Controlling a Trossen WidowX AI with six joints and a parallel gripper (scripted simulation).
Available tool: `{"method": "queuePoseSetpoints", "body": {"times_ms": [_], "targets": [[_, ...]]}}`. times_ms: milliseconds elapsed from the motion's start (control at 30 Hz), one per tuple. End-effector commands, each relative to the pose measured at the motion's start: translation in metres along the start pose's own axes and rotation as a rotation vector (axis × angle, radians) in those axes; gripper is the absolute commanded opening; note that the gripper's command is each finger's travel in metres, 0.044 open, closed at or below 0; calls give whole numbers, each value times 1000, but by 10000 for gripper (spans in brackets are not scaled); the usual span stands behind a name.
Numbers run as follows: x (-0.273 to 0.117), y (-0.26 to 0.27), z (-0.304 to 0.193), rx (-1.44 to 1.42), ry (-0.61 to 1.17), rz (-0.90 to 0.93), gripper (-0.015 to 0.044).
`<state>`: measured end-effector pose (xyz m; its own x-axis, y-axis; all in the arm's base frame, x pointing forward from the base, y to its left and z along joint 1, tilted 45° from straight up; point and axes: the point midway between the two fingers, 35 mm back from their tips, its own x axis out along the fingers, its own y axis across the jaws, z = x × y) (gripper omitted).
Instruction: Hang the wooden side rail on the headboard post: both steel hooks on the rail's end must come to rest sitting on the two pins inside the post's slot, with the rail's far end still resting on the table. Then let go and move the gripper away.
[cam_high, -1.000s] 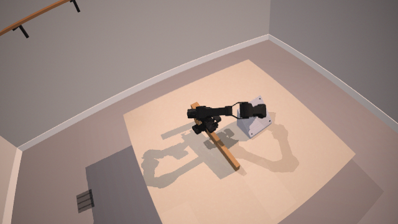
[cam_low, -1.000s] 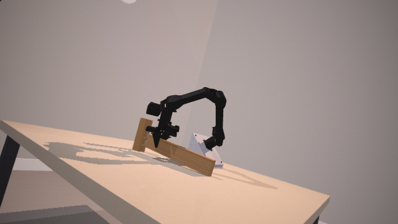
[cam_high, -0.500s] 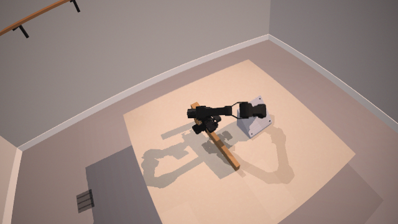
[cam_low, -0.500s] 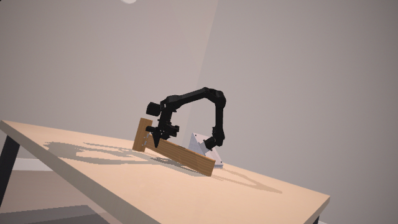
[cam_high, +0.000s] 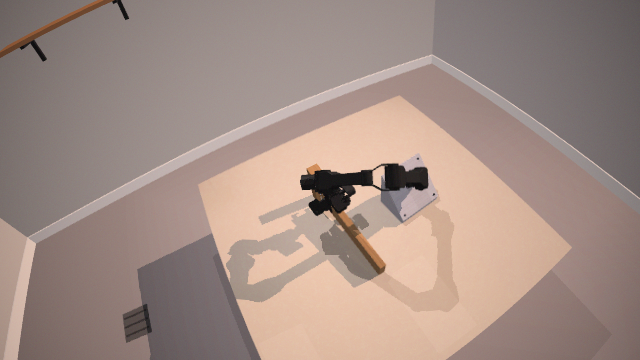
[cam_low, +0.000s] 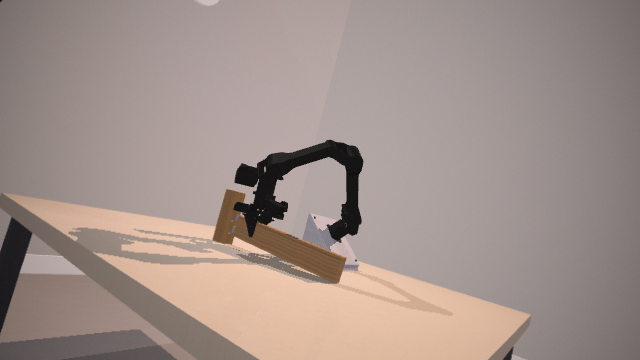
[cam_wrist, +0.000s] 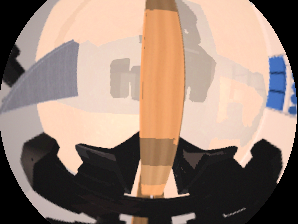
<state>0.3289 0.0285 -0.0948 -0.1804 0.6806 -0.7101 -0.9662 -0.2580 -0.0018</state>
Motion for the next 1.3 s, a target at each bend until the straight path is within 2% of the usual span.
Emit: {"method": "queuePoseSetpoints", "body": {"times_ms": [0,1267], "targets": [[-6,-3,-4,-1,8,-16,0],[-6,-4,-9,-1,9,-16,0]]}}
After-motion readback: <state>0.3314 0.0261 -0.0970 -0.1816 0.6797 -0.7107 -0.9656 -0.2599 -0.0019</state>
